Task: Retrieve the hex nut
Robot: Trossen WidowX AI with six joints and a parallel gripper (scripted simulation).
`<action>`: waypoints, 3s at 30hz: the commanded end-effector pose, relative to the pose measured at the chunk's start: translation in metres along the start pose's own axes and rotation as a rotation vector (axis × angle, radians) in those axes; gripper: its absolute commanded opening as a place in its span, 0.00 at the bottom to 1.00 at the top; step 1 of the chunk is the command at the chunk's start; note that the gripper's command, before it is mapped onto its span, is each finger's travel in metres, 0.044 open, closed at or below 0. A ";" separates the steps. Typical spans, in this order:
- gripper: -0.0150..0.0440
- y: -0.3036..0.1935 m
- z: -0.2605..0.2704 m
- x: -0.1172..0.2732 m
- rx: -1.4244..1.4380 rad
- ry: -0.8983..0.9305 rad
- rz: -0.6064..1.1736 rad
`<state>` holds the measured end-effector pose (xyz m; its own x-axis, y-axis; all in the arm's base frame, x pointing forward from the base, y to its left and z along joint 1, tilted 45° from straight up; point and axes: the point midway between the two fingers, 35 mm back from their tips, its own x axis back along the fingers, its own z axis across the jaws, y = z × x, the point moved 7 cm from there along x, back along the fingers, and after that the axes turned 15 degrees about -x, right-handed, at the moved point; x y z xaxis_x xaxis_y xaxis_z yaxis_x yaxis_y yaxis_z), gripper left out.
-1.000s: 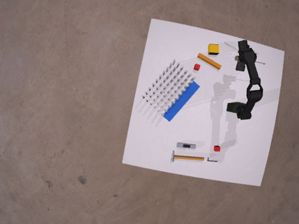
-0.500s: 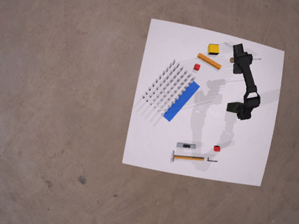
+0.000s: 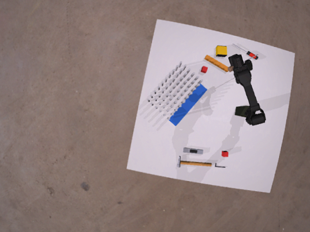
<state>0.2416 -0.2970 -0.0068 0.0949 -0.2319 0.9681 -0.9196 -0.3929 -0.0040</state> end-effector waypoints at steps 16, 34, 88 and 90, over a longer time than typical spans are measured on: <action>0.25 -0.083 -0.070 0.068 0.473 0.163 0.214; 0.25 -0.131 -0.160 0.115 0.948 0.313 0.384; 0.25 -0.187 -0.362 0.055 1.691 0.515 0.754; 0.25 -0.188 -0.368 0.046 1.688 0.516 0.759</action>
<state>0.2817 0.0829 0.1427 -0.4797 -0.6256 0.6153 0.5993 -0.7458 -0.2910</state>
